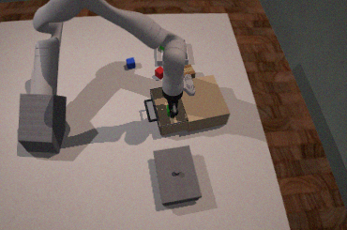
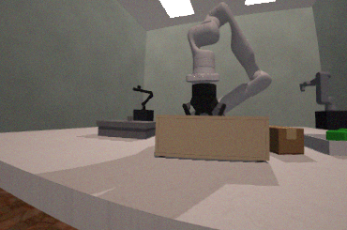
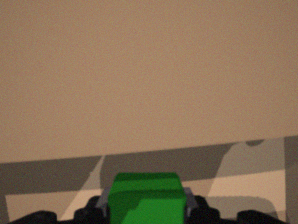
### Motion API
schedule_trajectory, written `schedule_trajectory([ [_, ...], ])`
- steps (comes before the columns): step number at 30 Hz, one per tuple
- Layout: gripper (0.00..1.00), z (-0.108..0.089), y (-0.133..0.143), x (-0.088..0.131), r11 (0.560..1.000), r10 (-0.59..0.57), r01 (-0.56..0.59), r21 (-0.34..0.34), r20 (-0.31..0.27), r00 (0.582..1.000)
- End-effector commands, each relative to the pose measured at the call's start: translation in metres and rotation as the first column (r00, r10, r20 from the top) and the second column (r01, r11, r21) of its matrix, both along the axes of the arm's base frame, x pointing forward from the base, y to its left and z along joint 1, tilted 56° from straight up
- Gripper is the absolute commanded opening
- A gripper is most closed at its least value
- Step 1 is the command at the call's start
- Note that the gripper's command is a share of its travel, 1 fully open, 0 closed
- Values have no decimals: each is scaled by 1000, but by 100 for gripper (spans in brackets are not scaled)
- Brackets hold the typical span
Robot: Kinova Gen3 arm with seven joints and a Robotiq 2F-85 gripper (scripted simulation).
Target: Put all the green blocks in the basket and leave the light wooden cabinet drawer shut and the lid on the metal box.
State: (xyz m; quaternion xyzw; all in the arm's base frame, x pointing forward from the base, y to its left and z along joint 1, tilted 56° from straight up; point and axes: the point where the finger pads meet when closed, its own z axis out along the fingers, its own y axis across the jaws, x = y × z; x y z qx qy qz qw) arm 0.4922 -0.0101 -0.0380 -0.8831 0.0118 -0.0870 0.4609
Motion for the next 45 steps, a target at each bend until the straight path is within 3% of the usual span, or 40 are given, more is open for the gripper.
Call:
schedule_trajectory([
  [1, 10, 0, -1, 0, 1000, -2, 2, -1, 1, 1000],
  [16, 10, 10, -15, -3, 1000, -2, 2, -1, 1, 1000],
  [45, 10, 74, -108, -22, 1000, -2, 2, -1, 1, 1000],
])
